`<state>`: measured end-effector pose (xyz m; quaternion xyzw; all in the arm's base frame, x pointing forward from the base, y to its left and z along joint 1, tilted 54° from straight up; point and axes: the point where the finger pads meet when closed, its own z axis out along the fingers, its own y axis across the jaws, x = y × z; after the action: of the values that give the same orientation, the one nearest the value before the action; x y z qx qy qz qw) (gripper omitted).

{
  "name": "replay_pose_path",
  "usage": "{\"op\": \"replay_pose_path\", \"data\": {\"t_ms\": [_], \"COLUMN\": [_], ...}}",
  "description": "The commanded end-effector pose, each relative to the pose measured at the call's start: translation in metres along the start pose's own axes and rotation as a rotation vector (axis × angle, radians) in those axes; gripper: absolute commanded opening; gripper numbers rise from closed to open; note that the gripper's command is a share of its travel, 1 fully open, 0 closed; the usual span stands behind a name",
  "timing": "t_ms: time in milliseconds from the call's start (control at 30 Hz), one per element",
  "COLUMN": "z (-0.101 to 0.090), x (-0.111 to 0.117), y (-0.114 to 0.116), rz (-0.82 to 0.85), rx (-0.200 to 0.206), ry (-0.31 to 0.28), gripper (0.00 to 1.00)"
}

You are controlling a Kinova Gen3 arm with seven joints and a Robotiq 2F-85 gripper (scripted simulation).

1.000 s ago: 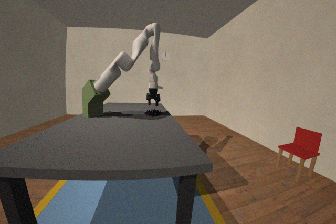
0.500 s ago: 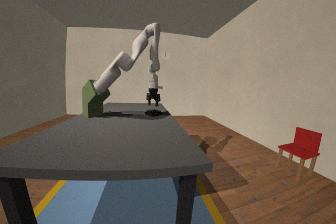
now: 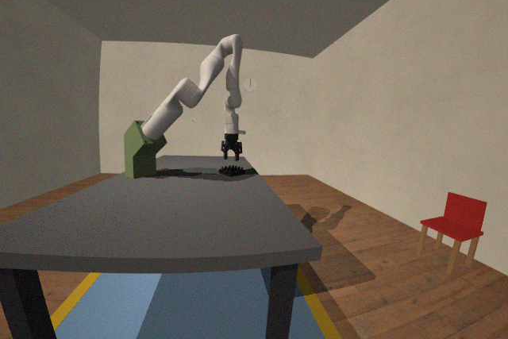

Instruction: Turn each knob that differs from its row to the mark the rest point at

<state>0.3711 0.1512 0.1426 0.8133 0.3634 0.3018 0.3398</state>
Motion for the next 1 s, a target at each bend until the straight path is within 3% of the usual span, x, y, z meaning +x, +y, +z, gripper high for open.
{"op": "replay_pose_path", "data": {"t_ms": [0,967], "z": [0.0,-0.001], "x": [-0.003,-0.048], "y": [0.0,-0.002], "rz": [0.0,0.0], "rx": [0.0,0.0], "ry": [-0.001,-0.001], "gripper": [1.0,1.0]}}
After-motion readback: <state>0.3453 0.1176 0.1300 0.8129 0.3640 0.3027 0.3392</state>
